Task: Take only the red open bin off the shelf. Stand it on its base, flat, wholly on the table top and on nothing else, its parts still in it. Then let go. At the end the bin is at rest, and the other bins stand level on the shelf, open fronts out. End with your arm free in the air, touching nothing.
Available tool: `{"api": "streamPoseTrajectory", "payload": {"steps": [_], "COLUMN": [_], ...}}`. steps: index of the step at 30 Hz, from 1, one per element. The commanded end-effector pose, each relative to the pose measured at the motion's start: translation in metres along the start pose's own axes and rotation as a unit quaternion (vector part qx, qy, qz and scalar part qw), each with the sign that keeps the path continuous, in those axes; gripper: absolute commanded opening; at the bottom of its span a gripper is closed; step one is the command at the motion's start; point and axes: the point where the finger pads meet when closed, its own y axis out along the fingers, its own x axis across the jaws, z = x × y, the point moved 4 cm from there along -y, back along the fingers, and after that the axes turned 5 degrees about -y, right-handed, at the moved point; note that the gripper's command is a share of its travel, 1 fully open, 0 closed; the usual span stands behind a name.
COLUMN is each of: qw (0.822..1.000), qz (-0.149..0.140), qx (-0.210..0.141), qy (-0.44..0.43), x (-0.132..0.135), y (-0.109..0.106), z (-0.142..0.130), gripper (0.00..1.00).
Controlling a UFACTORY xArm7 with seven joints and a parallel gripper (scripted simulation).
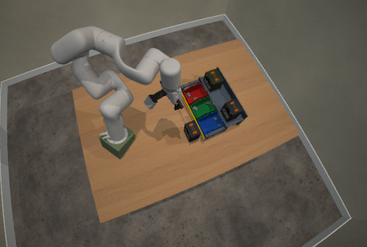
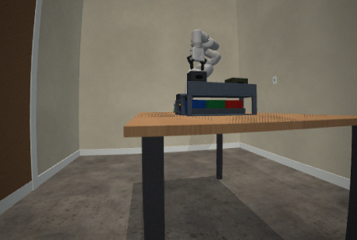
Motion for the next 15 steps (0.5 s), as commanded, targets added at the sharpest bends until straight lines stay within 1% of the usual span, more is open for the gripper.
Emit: {"api": "streamPoseTrajectory", "payload": {"steps": [1,4,15], "qw": [1.0,1.0,1.0], "qz": [0.001,0.001,0.001], "qx": [-0.001,-0.001,-0.001], "qy": [-0.008,-0.021,-0.021], "x": [-0.0004,-0.0004,-0.0004], "y": [-0.0012,-0.0013,-0.0013], "z": [-0.0006,-0.0007,-0.0007], "gripper": [1.0,1.0,1.0]}}
